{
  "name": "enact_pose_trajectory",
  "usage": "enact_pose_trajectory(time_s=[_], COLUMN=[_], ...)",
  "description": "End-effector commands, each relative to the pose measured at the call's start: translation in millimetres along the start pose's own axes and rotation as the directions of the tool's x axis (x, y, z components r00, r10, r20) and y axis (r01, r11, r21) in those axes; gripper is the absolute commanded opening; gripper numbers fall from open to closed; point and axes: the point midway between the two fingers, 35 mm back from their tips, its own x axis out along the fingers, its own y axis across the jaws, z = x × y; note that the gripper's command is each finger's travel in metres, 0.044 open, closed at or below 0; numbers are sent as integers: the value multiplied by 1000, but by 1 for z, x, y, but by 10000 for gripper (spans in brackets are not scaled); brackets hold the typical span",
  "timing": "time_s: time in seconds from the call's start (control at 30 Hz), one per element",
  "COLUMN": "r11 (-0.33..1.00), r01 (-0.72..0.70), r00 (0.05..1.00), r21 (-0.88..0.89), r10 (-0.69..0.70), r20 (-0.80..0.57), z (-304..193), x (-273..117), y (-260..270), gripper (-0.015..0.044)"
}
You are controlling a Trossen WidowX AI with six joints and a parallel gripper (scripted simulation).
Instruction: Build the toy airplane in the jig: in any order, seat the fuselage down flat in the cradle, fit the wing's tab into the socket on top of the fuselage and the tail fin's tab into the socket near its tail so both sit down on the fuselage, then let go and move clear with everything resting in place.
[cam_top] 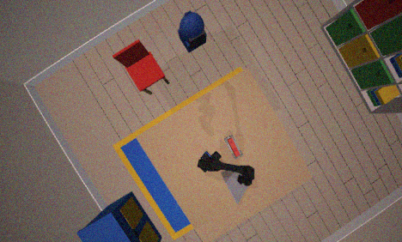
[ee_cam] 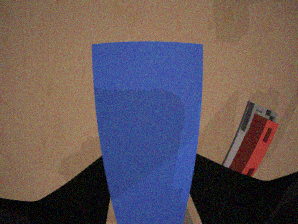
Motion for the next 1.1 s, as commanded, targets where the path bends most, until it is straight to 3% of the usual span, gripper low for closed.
enact_pose_trajectory(time_s=[0.0, 1.07], r11=[998, 856], r01=[-4, -7], r00=[1000, 1000], r21=[-57, -517], r10=[4, 13], r20=[4, 8], z=[-2, -35], x=[-1, 8], y=[-16, -116], gripper=[0, 0])
